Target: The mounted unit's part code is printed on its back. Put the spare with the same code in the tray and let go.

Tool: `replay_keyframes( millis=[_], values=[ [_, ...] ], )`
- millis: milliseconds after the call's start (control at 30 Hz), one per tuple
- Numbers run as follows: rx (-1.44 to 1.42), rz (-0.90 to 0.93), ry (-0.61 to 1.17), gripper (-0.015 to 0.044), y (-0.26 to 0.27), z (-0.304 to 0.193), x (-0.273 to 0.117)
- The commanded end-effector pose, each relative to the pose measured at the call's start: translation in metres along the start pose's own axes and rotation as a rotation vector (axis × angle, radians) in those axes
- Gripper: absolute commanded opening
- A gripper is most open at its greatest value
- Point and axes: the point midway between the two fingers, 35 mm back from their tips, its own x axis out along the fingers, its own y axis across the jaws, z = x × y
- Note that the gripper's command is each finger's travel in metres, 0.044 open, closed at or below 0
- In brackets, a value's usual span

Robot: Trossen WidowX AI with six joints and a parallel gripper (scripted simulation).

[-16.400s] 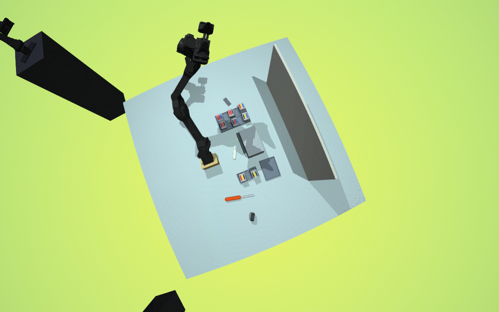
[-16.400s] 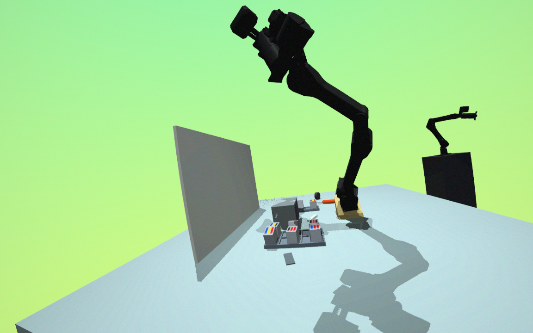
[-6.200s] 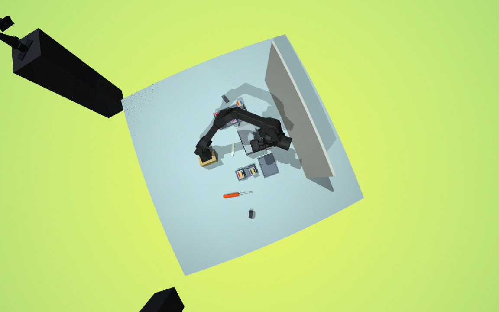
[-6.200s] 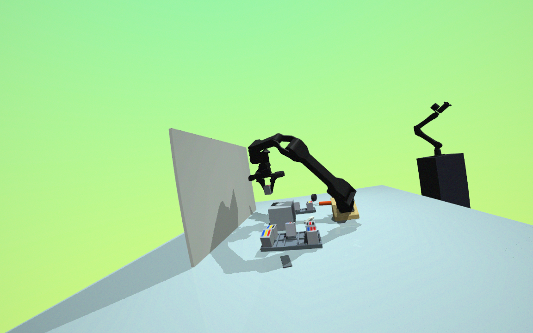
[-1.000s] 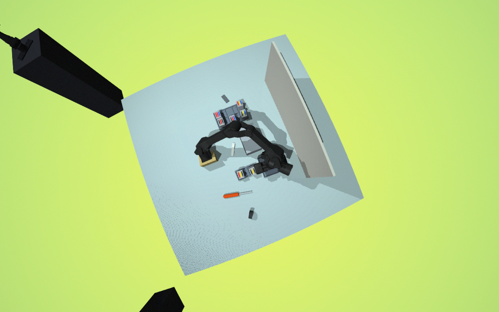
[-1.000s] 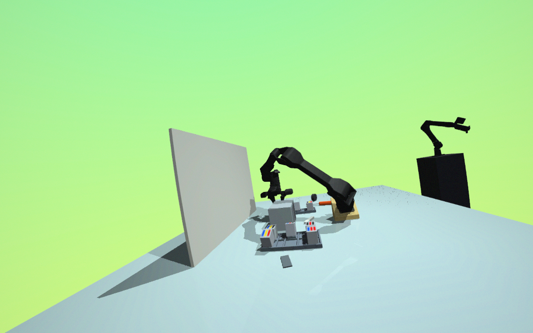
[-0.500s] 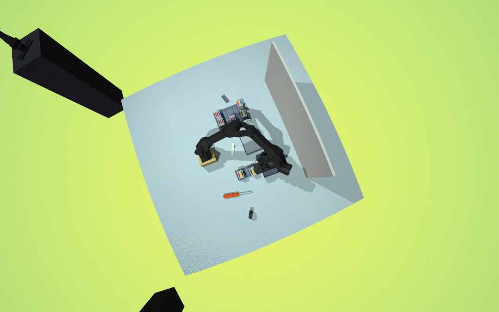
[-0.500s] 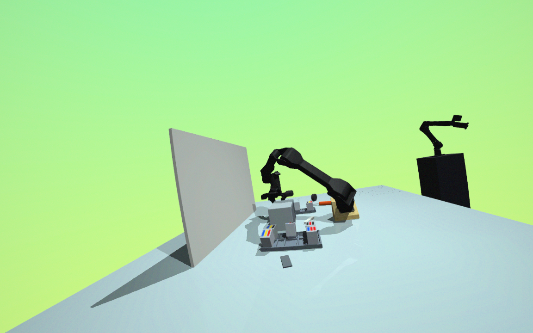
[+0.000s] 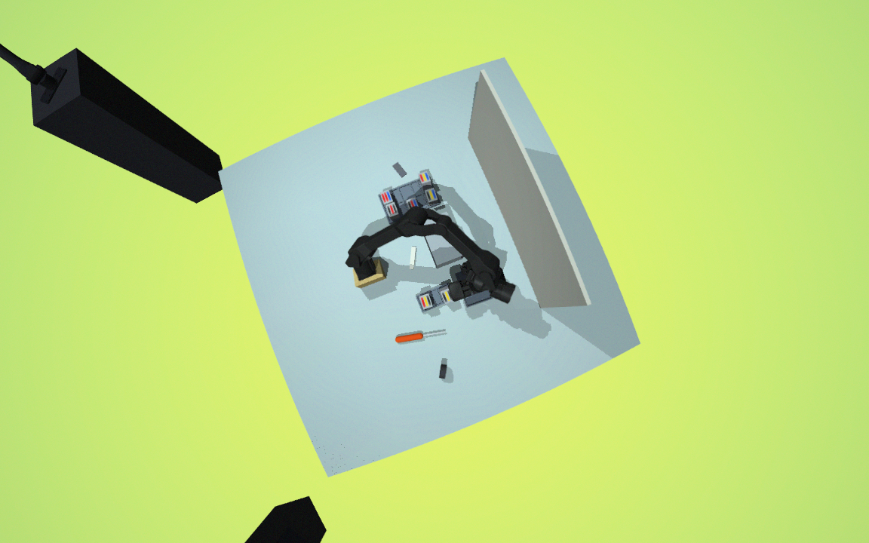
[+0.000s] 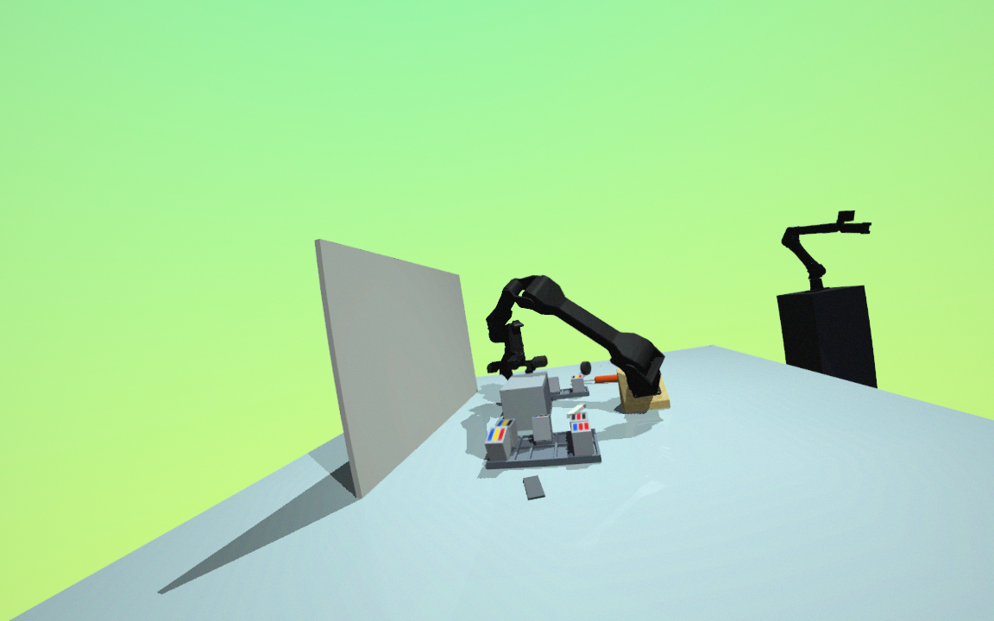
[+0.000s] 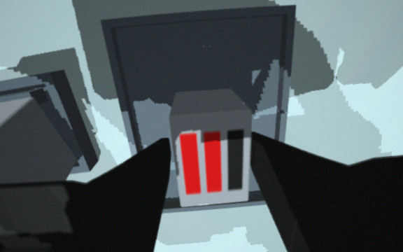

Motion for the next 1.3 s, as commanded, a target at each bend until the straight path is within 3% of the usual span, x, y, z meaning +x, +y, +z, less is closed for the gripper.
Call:
replay_keyframes(
  millis=[0,167,233,500,1267],
  values=[
    [-0.001,0.0,0.0,0.0315,0.0,0.0,0.0],
    [-0.001,0.0,0.0,0.044,0.0,0.0,0.0],
    [0.0,0.0,0.001,0.044,-0.001,-0.001,-0.009],
    [0.003,-0.002,0.003,0.044,0.001,0.0,-0.105],
    [0.009,-0.021,0.01,0.044,0.0,-0.003,-0.103]
  ],
)
